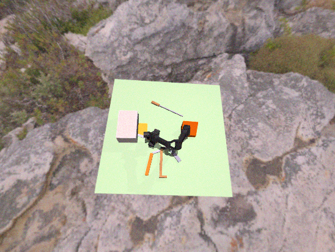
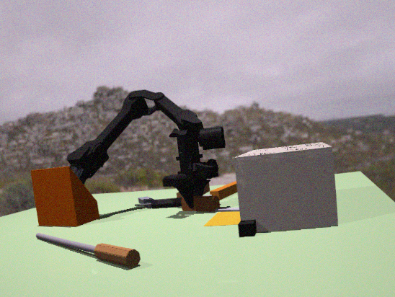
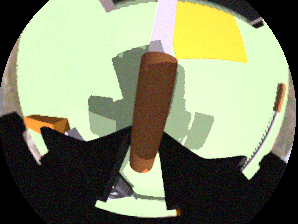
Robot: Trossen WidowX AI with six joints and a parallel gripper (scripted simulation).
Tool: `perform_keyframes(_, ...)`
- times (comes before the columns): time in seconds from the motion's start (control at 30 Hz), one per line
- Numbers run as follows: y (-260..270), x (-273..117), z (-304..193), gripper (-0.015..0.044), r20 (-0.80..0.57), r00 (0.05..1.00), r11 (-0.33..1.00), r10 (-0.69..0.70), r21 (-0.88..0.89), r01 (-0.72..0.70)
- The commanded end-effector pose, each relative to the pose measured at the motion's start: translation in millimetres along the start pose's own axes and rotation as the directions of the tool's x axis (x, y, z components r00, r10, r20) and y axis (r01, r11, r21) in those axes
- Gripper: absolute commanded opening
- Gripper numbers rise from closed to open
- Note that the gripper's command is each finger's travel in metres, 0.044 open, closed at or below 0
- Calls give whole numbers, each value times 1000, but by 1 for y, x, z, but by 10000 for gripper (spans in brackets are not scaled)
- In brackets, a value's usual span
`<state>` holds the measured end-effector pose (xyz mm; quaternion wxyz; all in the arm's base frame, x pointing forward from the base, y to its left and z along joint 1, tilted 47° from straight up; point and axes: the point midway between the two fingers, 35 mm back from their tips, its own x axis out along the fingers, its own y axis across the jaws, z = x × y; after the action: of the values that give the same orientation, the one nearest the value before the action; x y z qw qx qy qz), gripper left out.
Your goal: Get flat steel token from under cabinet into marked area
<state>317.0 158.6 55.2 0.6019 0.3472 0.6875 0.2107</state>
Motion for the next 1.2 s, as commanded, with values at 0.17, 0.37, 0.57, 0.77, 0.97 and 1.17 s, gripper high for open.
perform_keyframes(0.17,1,0,12,0,1,1000,1000,3,-6,-3)
perform_keyframes(0.37,1,0,19,0,1,1000,1000,3,-6,-3)
perform_keyframes(0.57,1,0,25,0,1,1000,1000,3,-6,-3)
perform_keyframes(0.77,1,0,31,0,2,1000,1000,3,-7,-3)
perform_keyframes(0.97,2,0,38,0,2,1000,1000,3,-7,-3)
perform_keyframes(1.17,2,0,44,0,2,1000,1000,3,-7,-3)
